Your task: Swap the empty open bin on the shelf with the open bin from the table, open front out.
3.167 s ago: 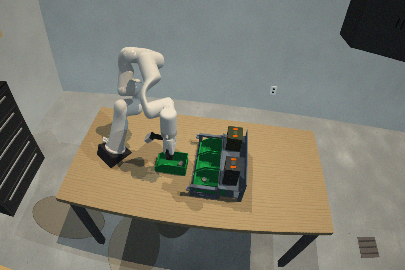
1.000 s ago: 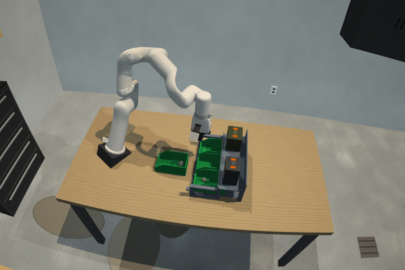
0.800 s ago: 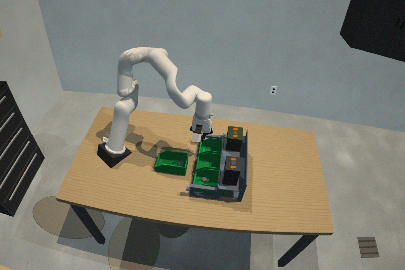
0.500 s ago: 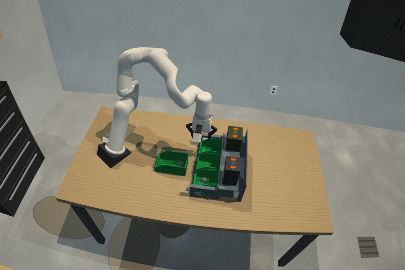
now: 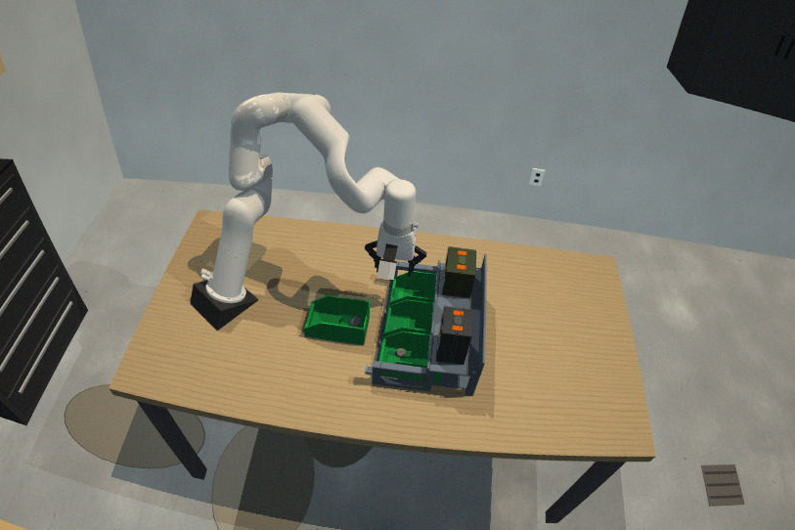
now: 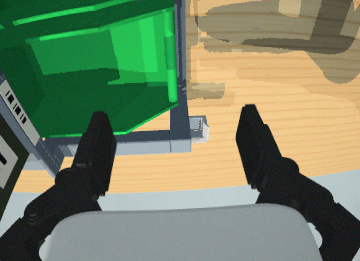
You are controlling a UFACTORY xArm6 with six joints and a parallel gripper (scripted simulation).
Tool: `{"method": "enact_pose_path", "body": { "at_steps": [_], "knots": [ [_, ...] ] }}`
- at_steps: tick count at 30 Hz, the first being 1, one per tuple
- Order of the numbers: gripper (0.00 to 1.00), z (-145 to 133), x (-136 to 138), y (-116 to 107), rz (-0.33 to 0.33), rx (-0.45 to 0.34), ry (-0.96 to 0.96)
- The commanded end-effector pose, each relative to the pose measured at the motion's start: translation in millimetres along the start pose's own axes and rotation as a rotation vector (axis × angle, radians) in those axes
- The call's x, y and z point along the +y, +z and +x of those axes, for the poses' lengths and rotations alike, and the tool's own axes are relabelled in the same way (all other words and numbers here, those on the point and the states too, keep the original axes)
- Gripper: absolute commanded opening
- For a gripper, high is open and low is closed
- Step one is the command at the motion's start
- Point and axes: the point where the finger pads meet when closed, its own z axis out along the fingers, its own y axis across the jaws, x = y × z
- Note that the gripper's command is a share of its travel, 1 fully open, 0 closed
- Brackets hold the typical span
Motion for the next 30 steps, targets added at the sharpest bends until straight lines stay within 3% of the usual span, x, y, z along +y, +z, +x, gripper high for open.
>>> {"method": "enact_pose_path", "body": {
  "at_steps": [1, 30],
  "knots": [
    [0.95, 0, -1, -1, 0.004, 0.000, -0.001],
    [0.95, 0, -1, 14, 0.004, 0.000, -0.001]
  ]
}}
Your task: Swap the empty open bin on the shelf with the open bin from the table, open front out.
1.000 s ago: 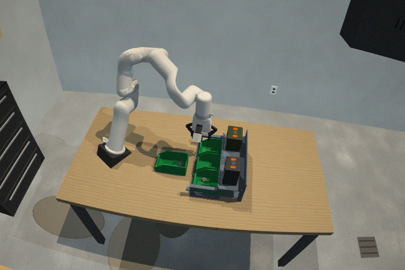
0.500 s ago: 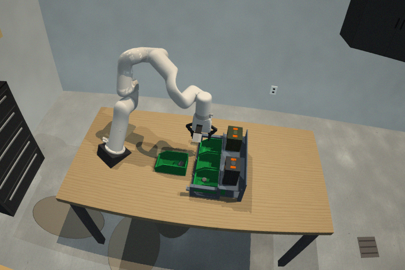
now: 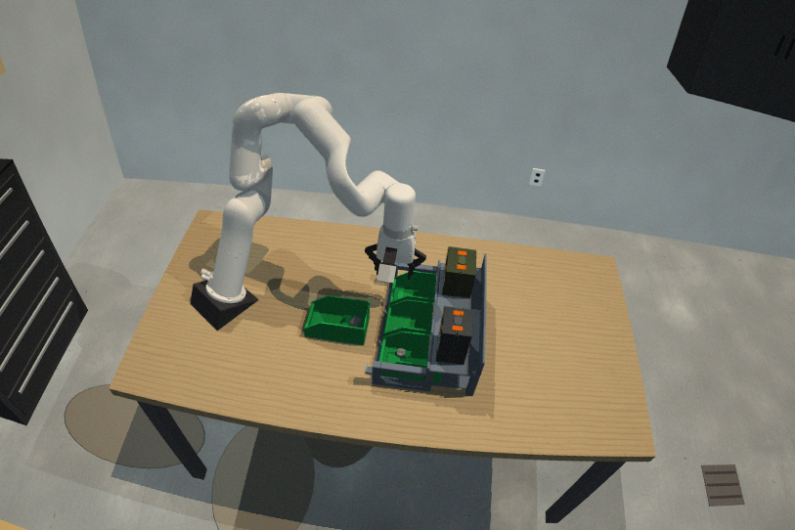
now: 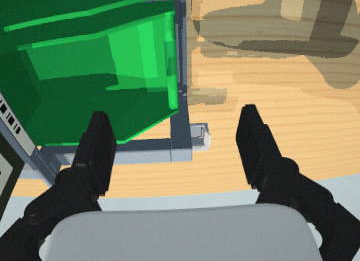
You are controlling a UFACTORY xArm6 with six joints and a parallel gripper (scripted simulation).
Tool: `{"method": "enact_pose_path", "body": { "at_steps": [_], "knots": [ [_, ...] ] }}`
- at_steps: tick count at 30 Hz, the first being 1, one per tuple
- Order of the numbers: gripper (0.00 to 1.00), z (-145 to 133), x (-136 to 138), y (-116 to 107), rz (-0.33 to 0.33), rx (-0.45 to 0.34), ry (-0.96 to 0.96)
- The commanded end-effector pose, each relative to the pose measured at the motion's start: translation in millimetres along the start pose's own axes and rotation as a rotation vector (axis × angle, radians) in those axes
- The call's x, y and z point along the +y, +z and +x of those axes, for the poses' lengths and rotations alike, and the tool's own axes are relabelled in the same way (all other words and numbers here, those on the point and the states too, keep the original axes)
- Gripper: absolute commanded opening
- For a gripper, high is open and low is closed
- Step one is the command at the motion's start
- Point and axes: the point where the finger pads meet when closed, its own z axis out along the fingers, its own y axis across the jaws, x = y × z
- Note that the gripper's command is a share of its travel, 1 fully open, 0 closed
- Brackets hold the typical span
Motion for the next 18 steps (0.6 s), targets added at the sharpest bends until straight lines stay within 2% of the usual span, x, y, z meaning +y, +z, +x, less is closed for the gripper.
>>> {"method": "enact_pose_path", "body": {
  "at_steps": [1, 18],
  "knots": [
    [0.95, 0, -1, 5, 0.003, 0.000, -0.001],
    [0.95, 0, -1, 35, 0.003, 0.000, -0.001]
  ]
}}
